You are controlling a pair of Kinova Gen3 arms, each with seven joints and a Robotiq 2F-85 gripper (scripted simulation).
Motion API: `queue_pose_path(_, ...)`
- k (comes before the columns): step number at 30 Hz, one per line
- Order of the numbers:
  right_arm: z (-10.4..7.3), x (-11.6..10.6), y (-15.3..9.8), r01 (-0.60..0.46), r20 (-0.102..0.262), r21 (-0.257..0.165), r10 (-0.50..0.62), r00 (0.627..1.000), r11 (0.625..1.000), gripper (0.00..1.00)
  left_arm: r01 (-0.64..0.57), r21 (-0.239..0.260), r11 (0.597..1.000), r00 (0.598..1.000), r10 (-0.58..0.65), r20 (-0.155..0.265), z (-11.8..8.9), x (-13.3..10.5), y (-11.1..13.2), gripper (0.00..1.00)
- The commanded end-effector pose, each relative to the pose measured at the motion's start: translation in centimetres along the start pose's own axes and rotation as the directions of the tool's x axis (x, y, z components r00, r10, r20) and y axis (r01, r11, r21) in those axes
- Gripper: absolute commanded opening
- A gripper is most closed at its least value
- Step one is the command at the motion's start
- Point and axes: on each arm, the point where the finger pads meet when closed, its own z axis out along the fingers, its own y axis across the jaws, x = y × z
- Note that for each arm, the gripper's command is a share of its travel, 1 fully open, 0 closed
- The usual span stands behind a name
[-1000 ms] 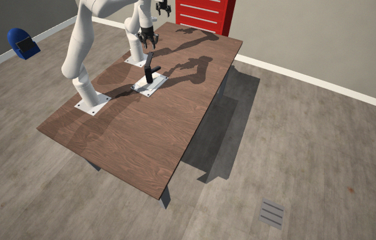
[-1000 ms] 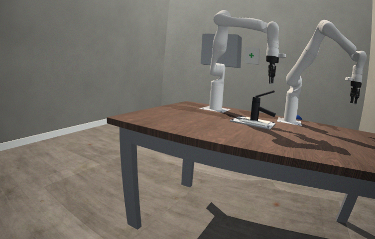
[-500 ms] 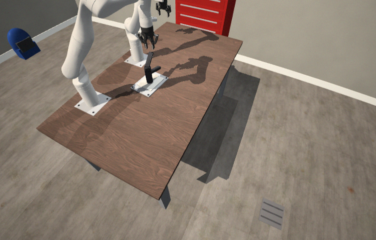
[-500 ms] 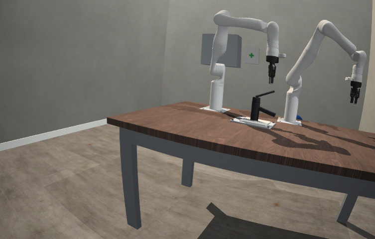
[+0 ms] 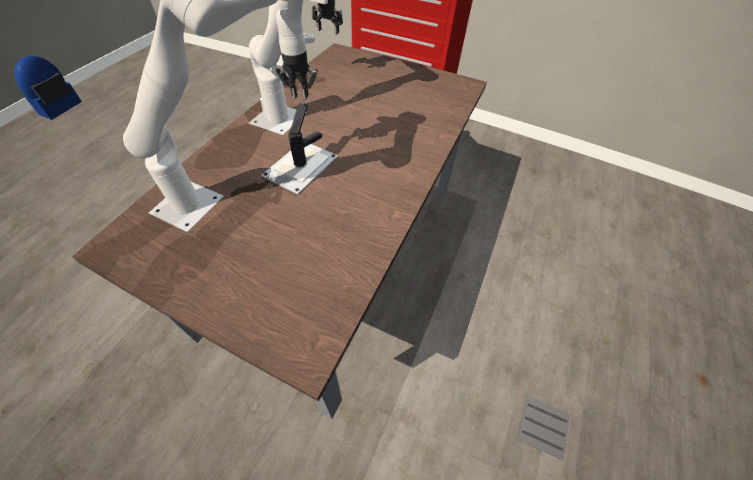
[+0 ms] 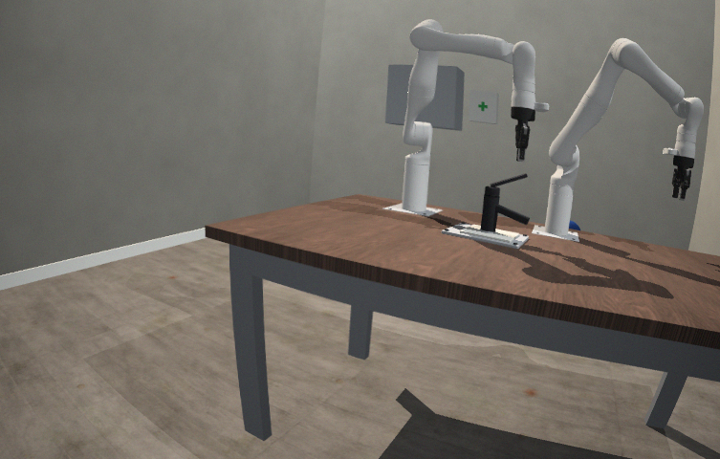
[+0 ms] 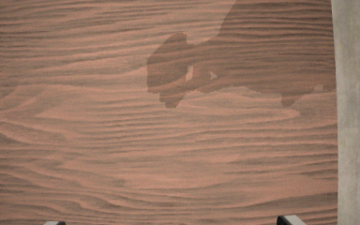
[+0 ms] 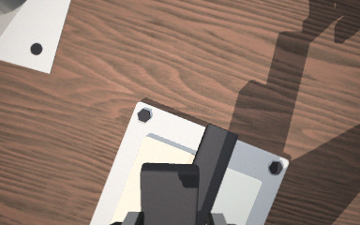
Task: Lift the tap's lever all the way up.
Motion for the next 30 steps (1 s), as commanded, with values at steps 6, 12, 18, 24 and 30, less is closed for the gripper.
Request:
queue_pose_path(6,-0.28,0.03,-0.17,0.009,-0.002,0.002,-0.009,1.0,1.0,0.321,0.019,0.003,1.0,1.0,-0.019,0.003,0.14,-0.02,0.12,1.0)
queue_pose_path(12,-0.28,0.03,-0.17,0.009,-0.002,0.002,-0.009,1.0,1.0,0.288,0.019,0.003,1.0,1.0,-0.019,0.003,0.14,-0.02,0.12,1.0)
queue_pose_path(18,-0.28,0.03,-0.17,0.009,-0.002,0.002,-0.009,1.0,1.0,0.248,0.019,0.003,1.0,1.0,-0.019,0.003,0.14,-0.02,0.12,1.0)
queue_pose_path(24,-0.28,0.03,-0.17,0.009,-0.002,0.002,-0.009,1.0,1.0,0.215,0.019,0.003,1.0,1.0,-0.019,0.003,0.14,-0.02,0.12,1.0)
queue_pose_path(30,-0.28,0.03,-0.17,0.009,-0.002,0.002,-0.009,1.0,1.0,0.175,0.019,0.003,1.0,1.0,-0.019,0.003,0.14,-0.02,0.12,1.0)
